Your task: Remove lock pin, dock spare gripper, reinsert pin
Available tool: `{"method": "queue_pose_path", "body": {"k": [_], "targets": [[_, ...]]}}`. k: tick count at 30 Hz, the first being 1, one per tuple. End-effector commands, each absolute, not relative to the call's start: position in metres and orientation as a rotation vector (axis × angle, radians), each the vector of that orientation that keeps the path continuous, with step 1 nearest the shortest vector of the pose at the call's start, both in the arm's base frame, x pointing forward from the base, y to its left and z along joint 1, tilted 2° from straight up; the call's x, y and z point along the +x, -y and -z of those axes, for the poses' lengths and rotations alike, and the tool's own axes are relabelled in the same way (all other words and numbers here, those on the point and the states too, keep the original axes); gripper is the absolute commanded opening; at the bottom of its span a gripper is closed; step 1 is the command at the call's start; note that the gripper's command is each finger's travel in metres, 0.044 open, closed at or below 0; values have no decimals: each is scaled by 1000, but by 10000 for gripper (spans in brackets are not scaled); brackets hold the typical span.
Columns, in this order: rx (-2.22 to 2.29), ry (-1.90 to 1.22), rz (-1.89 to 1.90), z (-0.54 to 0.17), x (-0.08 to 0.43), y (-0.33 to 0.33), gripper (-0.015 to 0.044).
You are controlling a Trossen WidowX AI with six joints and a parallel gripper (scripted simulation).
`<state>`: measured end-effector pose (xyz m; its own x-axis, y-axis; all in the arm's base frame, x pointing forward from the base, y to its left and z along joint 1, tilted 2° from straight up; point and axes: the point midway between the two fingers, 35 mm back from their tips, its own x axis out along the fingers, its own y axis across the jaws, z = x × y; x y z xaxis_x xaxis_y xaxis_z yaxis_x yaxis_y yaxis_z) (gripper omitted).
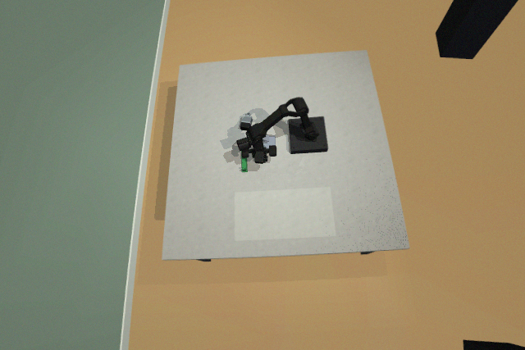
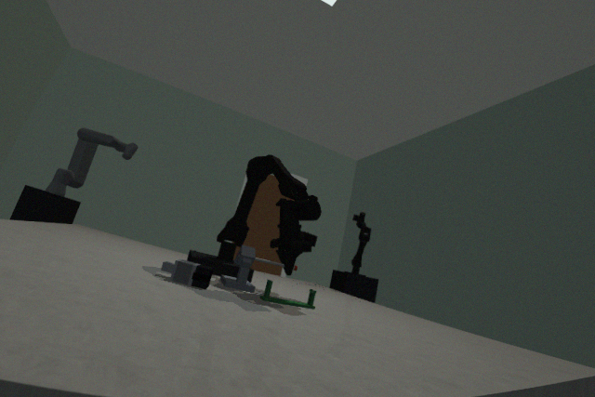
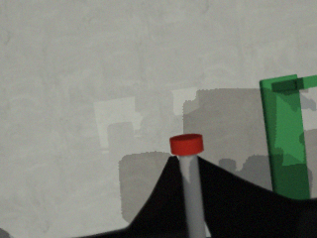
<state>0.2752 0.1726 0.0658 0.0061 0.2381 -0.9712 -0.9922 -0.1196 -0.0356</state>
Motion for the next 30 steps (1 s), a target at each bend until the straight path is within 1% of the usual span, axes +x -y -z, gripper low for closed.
{"method": "queue_pose_path", "body": {"k": [1, 30], "targets": [[-1128, -956, -1382, -66, 276, -176, 0], [-1128, -966, -1385, -70, 273, -201, 0]]}}
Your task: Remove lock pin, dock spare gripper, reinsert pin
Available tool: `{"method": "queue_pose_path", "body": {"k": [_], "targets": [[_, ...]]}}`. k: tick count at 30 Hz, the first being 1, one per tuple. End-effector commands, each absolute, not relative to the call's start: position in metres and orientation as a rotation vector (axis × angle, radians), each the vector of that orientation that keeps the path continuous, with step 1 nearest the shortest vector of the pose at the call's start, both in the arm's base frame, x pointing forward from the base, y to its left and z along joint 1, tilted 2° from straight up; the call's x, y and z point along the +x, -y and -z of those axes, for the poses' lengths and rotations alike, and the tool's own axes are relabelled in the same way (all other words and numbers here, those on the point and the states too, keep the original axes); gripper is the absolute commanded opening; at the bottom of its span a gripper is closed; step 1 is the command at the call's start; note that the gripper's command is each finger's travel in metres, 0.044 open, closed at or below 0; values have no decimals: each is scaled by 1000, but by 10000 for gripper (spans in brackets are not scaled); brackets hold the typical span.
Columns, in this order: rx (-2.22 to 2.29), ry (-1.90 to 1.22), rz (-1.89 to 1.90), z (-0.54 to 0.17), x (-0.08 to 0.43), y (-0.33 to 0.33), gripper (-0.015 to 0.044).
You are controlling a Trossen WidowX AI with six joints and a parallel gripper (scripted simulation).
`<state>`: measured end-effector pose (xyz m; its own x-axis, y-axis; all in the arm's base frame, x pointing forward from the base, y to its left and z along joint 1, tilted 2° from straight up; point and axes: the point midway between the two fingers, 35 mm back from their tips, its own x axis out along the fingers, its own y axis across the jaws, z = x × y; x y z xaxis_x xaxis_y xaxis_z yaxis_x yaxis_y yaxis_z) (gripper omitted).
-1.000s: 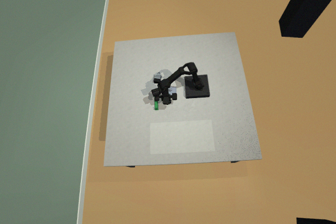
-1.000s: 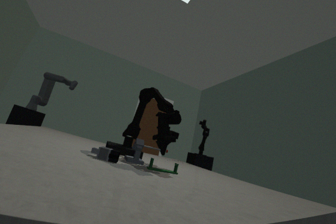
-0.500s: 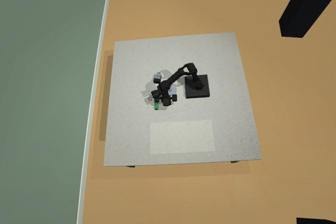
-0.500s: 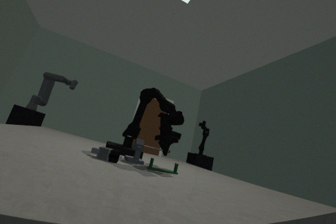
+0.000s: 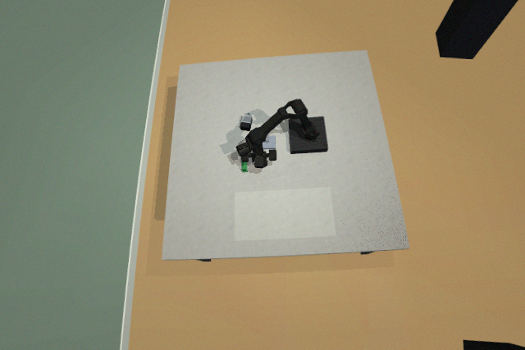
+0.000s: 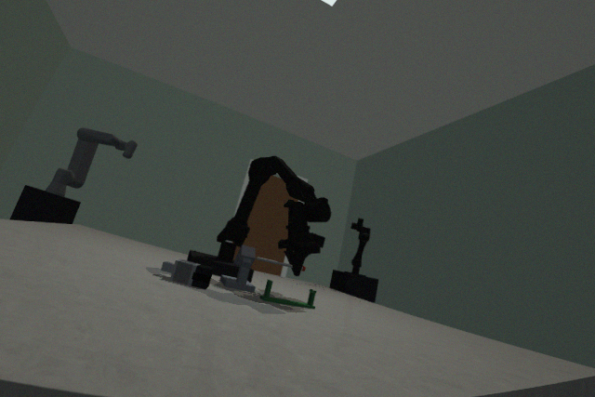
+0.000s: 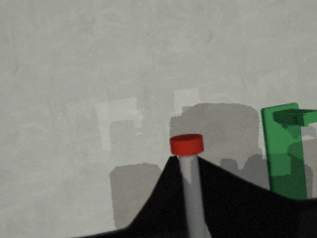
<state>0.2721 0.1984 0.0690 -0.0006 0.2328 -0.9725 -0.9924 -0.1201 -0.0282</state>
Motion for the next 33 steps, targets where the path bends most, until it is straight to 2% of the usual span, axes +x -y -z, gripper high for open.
{"method": "queue_pose_path", "body": {"k": [1, 33], "targets": [[-1128, -966, -1385, -70, 272, -202, 0], [-1127, -983, -1398, -95, 267, -214, 0]]}}
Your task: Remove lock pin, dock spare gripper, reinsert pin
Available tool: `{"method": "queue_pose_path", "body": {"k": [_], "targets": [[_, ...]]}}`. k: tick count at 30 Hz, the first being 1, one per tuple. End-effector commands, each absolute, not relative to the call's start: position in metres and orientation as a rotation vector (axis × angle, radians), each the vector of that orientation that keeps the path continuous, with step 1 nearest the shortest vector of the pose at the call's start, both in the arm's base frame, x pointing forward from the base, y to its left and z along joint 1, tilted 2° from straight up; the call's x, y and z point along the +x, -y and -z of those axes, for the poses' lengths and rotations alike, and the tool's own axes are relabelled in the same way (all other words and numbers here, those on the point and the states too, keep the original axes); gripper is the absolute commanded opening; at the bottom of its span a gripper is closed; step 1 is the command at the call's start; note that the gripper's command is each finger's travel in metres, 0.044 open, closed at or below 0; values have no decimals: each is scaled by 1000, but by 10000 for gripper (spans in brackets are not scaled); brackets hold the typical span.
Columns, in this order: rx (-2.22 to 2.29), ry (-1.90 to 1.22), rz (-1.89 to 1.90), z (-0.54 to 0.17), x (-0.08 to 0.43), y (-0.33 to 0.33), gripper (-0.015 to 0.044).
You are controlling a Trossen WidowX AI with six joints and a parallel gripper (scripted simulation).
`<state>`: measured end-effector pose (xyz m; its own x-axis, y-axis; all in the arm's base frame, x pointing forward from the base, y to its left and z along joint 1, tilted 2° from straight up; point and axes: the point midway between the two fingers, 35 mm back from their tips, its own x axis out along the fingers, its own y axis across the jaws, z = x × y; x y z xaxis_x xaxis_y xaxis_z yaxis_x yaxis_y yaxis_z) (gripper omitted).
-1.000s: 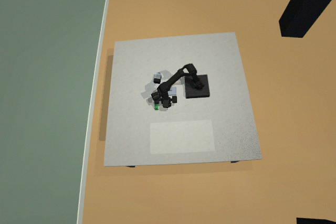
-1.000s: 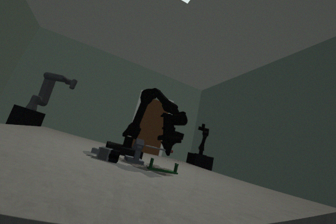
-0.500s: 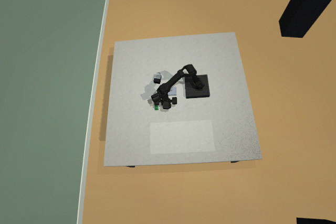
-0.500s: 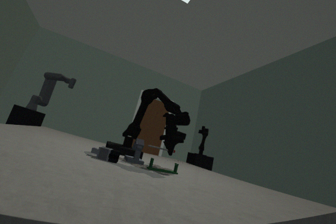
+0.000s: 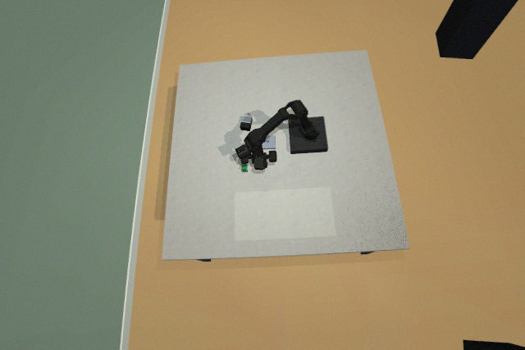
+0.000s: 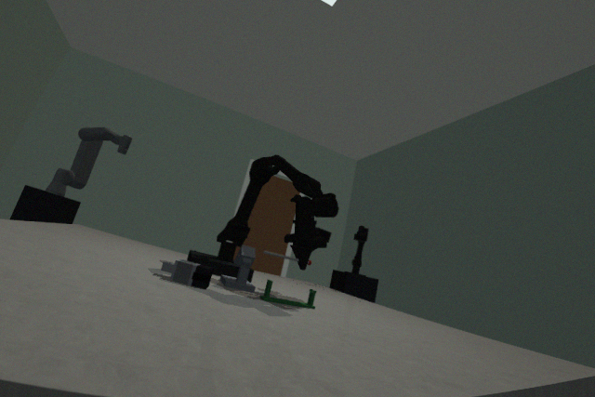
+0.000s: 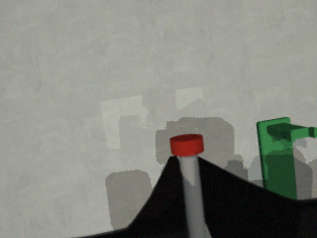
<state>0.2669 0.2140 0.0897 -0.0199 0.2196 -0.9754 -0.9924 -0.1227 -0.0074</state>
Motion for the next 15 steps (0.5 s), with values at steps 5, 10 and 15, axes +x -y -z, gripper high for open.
{"method": "queue_pose_path", "body": {"k": [5, 10, 15], "targets": [[-1127, -987, -1400, -90, 267, -214, 0], [-1129, -985, -1402, -92, 274, -218, 0], [-1132, -982, -1405, -96, 287, -226, 0]]}}
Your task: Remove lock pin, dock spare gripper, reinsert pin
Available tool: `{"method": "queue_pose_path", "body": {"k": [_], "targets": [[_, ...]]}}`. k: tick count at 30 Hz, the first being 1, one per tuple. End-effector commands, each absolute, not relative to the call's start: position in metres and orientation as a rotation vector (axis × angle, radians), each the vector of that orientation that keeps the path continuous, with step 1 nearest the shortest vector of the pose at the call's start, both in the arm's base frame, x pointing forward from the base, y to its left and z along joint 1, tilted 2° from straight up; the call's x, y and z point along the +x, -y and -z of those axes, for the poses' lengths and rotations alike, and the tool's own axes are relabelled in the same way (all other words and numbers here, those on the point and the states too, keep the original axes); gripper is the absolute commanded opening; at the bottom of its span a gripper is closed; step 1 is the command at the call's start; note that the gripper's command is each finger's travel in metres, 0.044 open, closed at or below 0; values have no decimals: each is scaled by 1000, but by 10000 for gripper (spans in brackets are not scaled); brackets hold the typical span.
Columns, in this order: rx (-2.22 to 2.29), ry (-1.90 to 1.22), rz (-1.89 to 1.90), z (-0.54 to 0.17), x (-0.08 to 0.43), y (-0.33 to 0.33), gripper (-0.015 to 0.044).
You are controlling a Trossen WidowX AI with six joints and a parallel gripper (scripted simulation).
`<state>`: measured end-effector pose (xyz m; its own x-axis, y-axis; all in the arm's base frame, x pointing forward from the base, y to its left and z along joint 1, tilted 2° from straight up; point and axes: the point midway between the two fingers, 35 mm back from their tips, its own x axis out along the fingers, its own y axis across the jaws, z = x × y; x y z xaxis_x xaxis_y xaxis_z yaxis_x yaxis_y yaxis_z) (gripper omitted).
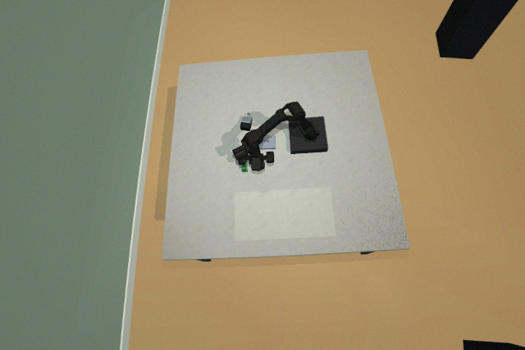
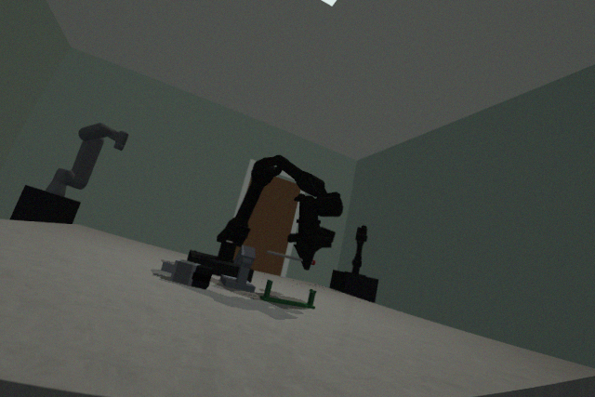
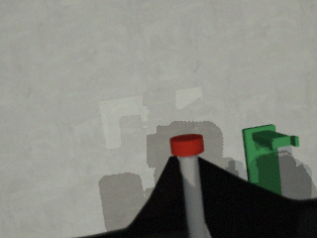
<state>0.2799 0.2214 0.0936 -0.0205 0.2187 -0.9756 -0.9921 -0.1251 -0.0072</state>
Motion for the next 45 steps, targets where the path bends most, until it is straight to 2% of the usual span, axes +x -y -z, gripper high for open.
{"method": "queue_pose_path", "body": {"k": [1, 29, 45], "targets": [[-1133, -981, -1406, -97, 290, -227, 0], [-1155, -963, -1425, -106, 358, -264, 0], [-1159, -963, -1425, -86, 361, -264, 0]]}}
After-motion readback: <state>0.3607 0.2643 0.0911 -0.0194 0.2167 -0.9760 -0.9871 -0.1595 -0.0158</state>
